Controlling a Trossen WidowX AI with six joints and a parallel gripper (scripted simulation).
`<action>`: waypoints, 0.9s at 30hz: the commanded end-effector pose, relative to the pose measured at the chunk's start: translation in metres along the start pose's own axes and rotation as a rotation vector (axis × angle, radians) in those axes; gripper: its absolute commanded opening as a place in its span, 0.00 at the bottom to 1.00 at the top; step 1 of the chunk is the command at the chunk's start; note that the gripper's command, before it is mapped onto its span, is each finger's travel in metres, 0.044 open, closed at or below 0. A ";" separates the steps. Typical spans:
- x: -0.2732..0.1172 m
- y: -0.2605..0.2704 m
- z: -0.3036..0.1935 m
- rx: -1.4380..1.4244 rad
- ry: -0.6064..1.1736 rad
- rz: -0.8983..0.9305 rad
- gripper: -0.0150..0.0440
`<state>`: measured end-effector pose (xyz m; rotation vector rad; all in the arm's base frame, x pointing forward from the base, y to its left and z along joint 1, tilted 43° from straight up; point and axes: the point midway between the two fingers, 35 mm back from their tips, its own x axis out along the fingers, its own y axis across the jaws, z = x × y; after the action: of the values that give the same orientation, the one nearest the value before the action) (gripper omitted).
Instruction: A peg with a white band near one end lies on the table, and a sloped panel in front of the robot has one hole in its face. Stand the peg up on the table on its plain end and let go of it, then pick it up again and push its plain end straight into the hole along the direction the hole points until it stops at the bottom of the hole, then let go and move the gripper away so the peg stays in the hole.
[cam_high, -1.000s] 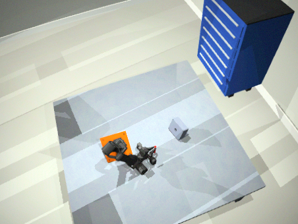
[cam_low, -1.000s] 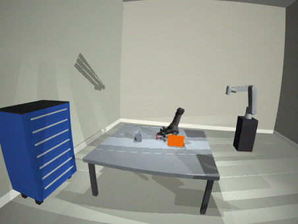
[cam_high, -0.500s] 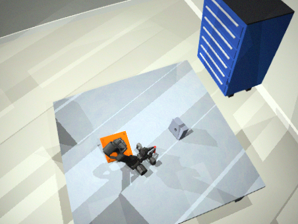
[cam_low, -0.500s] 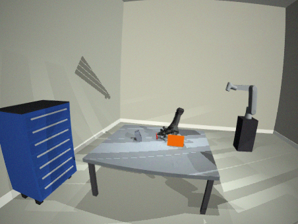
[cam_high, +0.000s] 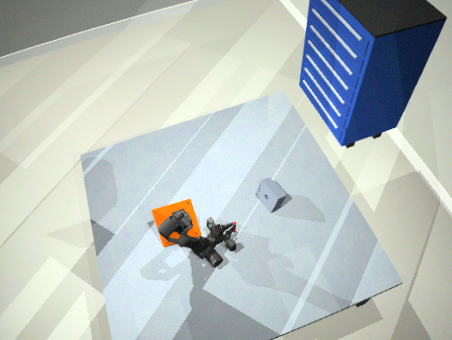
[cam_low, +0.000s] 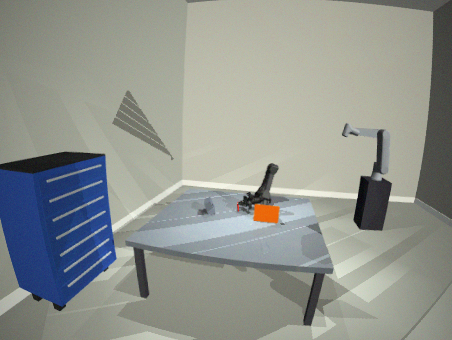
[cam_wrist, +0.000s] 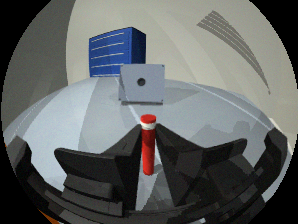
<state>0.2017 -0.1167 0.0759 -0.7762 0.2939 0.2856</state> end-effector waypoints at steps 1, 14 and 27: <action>-0.001 0.000 -0.002 0.000 0.001 0.000 0.34; -0.003 0.000 -0.003 -0.005 -0.019 0.002 0.34; -0.004 0.000 -0.004 -0.009 -0.040 0.004 0.34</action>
<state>0.1980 -0.1182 0.0754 -0.7780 0.2542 0.3070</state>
